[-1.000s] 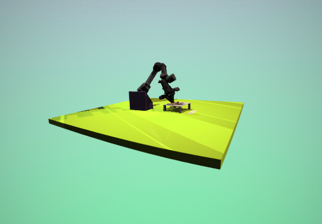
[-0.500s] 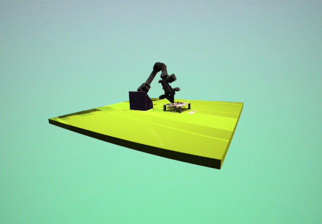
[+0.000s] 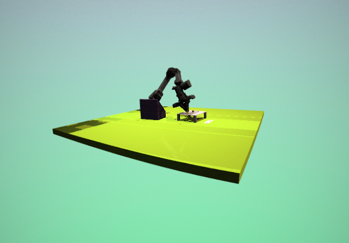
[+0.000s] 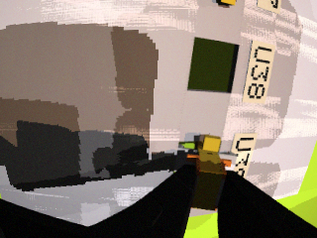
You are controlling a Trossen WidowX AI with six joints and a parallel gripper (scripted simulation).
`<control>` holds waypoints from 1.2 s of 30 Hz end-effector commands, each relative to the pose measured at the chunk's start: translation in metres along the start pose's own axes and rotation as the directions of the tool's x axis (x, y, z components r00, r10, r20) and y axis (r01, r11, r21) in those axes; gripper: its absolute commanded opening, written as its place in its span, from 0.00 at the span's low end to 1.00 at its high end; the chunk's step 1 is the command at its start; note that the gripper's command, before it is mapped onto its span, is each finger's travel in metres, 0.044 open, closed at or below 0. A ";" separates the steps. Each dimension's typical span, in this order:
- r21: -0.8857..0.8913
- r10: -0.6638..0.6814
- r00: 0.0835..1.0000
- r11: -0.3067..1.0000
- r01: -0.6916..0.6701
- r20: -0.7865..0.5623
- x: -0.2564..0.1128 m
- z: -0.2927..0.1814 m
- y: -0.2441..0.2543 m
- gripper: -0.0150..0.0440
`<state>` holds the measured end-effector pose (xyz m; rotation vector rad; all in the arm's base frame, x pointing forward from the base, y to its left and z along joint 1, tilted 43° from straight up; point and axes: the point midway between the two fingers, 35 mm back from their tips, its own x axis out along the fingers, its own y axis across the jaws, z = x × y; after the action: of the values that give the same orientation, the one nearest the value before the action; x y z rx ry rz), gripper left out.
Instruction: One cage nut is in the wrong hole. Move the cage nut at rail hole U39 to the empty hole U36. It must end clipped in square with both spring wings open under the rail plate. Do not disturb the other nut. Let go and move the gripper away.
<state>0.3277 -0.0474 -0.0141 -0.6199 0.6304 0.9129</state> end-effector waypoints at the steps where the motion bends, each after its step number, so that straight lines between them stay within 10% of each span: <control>1: -0.001 0.007 1.000 1.000 -0.007 0.003 0.001 0.000 0.001 0.30; 36: -0.002 0.024 1.000 1.000 -0.024 0.004 0.000 0.000 -0.001 0.30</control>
<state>0.3288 -0.0488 -0.0131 -0.6130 0.6384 0.9319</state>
